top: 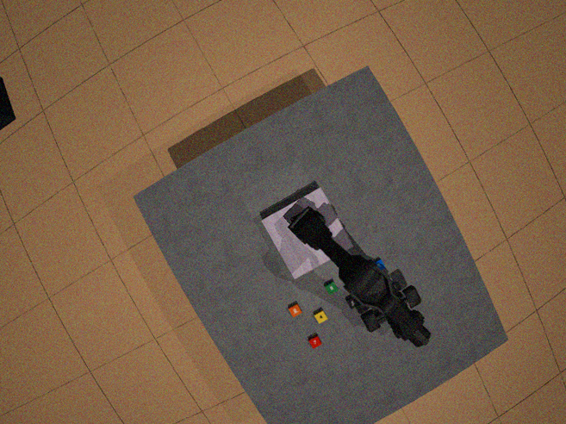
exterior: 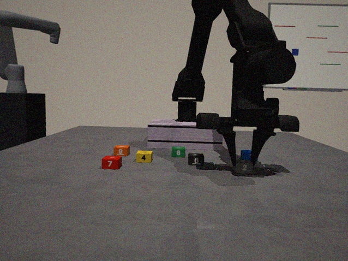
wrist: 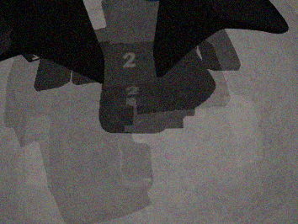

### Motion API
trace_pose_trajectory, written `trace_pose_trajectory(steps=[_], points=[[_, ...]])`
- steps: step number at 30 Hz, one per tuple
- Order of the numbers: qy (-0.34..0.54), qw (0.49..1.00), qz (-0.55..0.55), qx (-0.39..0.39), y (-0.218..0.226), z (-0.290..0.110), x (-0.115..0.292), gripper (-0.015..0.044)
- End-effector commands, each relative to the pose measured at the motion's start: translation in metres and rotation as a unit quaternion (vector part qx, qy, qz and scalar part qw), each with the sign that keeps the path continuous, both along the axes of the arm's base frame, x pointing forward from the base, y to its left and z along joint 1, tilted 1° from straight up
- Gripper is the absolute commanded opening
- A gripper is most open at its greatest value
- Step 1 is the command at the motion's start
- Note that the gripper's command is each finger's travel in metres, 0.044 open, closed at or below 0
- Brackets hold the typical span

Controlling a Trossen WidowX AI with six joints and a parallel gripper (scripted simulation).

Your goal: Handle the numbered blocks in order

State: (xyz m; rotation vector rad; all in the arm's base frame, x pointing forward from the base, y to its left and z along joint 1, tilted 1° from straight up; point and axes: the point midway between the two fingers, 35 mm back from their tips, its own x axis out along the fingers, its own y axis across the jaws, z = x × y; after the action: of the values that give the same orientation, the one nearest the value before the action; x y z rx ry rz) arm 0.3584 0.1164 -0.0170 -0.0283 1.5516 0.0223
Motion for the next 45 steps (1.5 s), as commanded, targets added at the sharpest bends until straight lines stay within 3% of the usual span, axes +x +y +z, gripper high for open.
trace_pose_trajectory(steps=[1, 11, 14, 17, 21, 23, 28, 32, 41, 45], points=[[0.003, 1.000, 0.000, -0.002, -0.001, -0.003, -0.001, 0.0146], [0.003, 1.000, 0.000, -0.002, -0.001, -0.003, -0.001, 0.0400], [0.003, 1.000, 0.000, -0.002, 0.000, 0.002, 0.000, 0.0400], [0.003, 1.000, 0.000, -0.002, 0.000, 0.033, -0.001, 0.0400], [0.003, 1.000, 0.000, -0.002, 0.000, 0.033, -0.001, 0.0400], [0.003, 1.000, 0.000, -0.002, 0.000, 0.043, 0.000, 0.0348], [0.003, 1.000, 0.000, -0.002, 0.001, 0.112, -0.001, 0.0216], [0.003, 1.000, 0.000, -0.002, 0.000, 0.114, -0.002, 0.0120], [0.002, 1.000, 0.000, -0.002, -0.003, 0.114, -0.002, 0.0120], [-0.001, 1.000, 0.001, -0.004, -0.065, 0.117, -0.002, 0.0120]])
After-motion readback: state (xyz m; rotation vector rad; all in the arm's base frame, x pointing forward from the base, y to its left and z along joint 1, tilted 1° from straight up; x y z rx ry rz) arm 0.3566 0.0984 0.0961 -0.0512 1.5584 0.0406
